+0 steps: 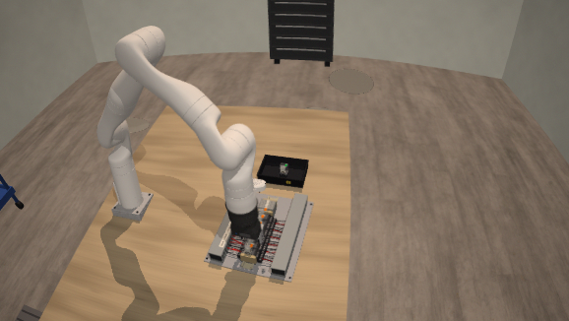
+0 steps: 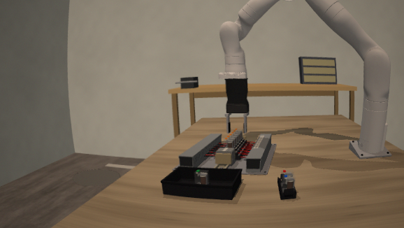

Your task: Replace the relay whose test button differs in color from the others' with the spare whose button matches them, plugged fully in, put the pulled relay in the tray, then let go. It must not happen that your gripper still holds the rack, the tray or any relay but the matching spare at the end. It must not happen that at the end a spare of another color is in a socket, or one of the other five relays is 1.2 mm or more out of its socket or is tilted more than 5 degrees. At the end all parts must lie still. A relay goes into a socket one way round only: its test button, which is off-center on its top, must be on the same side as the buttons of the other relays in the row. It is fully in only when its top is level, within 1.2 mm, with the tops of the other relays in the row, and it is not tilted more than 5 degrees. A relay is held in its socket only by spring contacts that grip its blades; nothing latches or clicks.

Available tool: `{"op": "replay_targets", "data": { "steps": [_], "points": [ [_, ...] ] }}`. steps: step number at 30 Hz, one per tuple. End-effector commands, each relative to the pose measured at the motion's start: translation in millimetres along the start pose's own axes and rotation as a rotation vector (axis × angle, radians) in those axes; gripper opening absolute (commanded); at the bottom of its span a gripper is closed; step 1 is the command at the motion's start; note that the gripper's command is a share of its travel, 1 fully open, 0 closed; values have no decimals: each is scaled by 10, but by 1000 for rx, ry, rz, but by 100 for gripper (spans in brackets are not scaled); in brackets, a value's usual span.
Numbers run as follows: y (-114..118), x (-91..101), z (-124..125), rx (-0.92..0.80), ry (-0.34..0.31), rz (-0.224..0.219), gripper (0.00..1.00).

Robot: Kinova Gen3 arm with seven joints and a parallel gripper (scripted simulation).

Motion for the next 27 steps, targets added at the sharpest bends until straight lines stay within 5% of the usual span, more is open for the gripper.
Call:
{"op": "replay_targets", "data": {
  "steps": [1, 27],
  "points": [
    [7, 16, -3, 0, -1, -3, 100],
    [10, 83, -5, 0, -1, -3, 100]
  ]
}}
Point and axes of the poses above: the point where the finger pads meet when closed, its own x axis back along the fingers, its own y axis across the jaws, z = x × y, the point moved 5 cm from there along x, back along the fingers, and after that the axes turned 1 degree about x, right-handed, at the moved point
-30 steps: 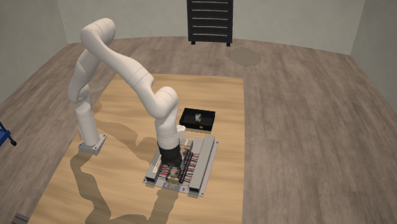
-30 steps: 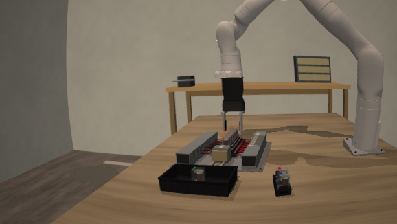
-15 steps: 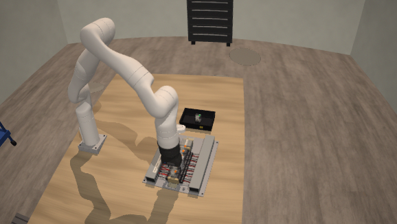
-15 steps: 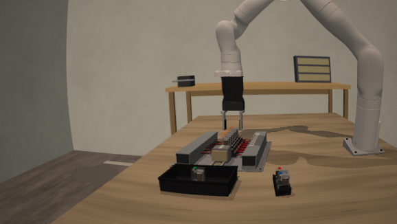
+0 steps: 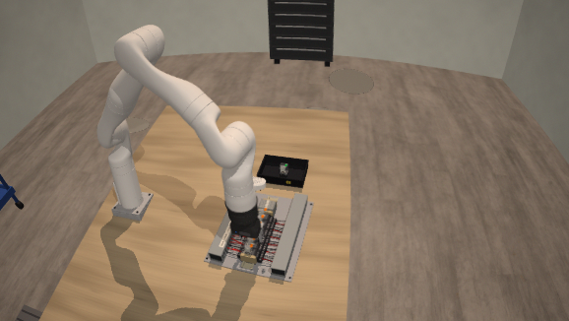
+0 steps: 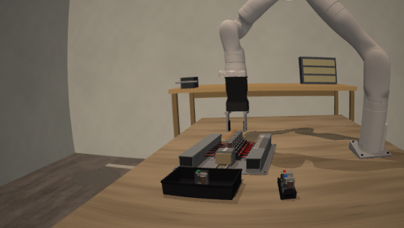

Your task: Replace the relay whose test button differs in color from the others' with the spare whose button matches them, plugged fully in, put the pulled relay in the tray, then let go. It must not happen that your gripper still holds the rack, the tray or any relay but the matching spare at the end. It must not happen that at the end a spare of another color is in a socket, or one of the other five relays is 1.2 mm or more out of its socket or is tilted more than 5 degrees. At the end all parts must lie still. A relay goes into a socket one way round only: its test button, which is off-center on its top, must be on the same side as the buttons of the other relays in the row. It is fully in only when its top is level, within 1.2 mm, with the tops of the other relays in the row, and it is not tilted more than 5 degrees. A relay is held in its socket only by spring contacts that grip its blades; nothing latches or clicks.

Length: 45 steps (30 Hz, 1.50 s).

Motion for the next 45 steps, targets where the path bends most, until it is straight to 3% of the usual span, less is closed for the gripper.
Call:
{"op": "replay_targets", "data": {
  "steps": [1, 8, 23, 45],
  "points": [
    [10, 26, -4, 0, -1, -4, 100],
    [12, 45, -5, 0, -1, -4, 100],
    [7, 490, -3, 0, -1, -4, 100],
    [17, 438, -8, 0, -1, -4, 100]
  ]
}}
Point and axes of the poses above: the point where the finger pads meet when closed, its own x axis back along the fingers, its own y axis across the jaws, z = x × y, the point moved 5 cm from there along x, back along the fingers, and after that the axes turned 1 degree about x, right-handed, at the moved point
